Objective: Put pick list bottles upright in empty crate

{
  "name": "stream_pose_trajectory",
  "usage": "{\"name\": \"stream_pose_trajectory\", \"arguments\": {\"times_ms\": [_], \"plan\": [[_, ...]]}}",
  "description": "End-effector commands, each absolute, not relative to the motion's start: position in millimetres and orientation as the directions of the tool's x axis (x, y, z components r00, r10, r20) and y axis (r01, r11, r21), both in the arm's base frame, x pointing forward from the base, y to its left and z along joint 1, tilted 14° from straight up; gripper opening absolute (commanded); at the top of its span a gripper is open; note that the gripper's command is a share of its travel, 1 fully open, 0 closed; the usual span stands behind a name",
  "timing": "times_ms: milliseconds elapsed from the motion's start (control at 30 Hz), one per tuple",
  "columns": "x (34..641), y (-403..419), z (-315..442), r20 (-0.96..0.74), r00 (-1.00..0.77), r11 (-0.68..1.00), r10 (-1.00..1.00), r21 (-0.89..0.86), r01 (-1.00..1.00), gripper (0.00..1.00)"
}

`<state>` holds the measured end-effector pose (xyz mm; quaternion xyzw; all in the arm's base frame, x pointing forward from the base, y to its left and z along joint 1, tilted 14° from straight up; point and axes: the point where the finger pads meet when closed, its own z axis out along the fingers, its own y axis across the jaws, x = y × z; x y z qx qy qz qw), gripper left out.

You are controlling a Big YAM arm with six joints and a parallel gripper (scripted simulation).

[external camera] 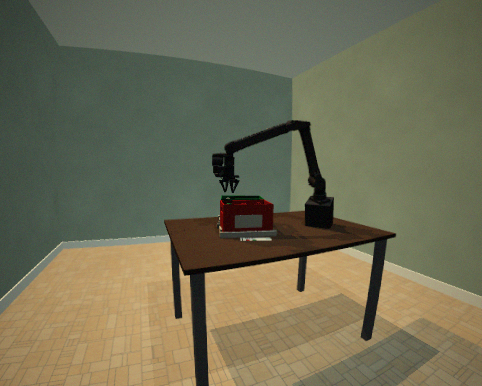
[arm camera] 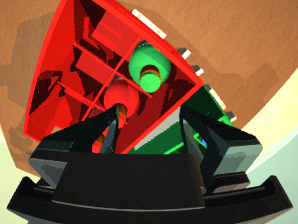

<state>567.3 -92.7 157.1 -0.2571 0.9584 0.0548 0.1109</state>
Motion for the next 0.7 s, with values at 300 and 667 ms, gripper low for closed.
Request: {"name": "stream_pose_trajectory", "arguments": {"times_ms": [300,667], "plan": [[569.7,-105.9,152.0,-0.246,-0.846,0.866,-0.473,0.044,-0.497,0.61],[568.0,-105.5,150.5,-0.242,-0.847,0.866,-0.473,0.047,-0.497,0.61]]}}
